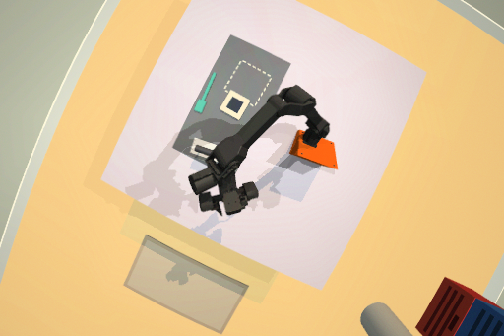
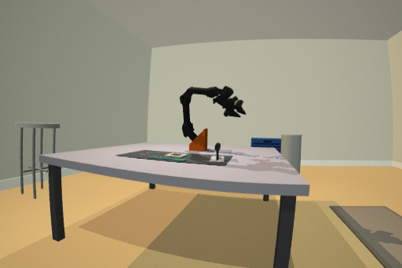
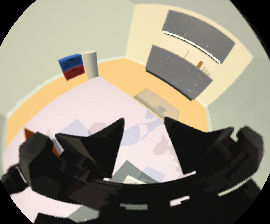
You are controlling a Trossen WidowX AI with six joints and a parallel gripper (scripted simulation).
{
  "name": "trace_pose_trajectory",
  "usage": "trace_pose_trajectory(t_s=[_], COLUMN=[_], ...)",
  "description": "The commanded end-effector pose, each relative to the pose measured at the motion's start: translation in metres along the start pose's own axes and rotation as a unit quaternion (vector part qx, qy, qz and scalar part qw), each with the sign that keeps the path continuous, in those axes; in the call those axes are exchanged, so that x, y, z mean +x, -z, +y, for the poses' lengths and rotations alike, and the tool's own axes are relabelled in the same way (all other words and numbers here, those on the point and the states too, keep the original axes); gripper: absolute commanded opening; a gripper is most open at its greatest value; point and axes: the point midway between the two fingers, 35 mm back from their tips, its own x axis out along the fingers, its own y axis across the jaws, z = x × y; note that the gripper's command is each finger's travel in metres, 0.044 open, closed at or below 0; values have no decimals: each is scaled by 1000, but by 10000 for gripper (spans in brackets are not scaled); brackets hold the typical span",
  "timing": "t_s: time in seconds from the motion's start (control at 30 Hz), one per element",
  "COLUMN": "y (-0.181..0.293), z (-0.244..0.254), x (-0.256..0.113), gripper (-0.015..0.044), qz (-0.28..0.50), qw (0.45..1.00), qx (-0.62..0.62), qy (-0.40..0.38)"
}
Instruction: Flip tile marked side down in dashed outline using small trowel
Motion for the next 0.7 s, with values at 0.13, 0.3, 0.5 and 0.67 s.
trace_pose_trajectory(t_s=[0.13,0.3,0.5,0.67], y=[66,107,160,206], z=[-25,-35,-43,-46], x=[-28,-45,-66,-84], gripper=[300,300,300,300], qz=[29,54,89,119], qw=[991,977,950,921], qx=[-123,-200,-293,-368], qy=[35,48,54,49])
